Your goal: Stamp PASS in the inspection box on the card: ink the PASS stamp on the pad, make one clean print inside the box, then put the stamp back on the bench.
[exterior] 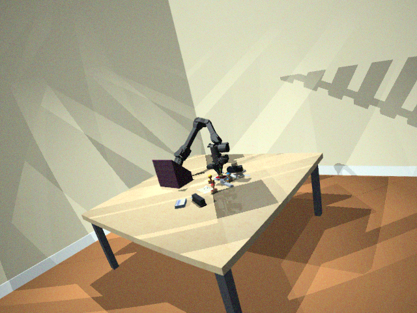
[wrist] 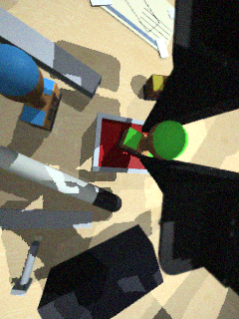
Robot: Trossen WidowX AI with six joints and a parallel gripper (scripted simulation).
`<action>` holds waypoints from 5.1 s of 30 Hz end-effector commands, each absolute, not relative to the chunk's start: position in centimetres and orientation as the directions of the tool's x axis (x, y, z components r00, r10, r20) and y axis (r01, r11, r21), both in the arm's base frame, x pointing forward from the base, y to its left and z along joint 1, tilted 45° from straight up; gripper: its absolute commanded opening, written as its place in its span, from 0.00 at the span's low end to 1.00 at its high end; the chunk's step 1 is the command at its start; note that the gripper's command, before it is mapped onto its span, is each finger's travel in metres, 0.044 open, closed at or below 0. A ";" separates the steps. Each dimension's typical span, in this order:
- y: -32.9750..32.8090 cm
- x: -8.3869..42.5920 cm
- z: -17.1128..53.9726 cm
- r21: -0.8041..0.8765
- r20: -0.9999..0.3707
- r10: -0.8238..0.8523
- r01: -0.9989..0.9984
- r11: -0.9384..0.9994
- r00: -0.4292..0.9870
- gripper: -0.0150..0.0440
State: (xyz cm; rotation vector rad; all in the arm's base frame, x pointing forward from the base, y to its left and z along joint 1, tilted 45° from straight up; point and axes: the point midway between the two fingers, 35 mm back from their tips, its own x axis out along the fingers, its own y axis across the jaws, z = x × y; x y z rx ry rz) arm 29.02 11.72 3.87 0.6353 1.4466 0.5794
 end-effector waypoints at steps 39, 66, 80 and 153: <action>11.8 29.0 3.9 0.705 -0.709 0.704 0.019 0.709 0.047 0.25; 11.5 29.0 4.2 0.705 -0.709 0.704 0.019 0.709 0.047 0.25; 10.8 29.0 4.9 0.704 -0.710 0.703 0.019 0.710 0.047 0.25; -4.1 28.1 -4.8 0.655 -0.715 0.698 0.394 0.645 0.046 0.25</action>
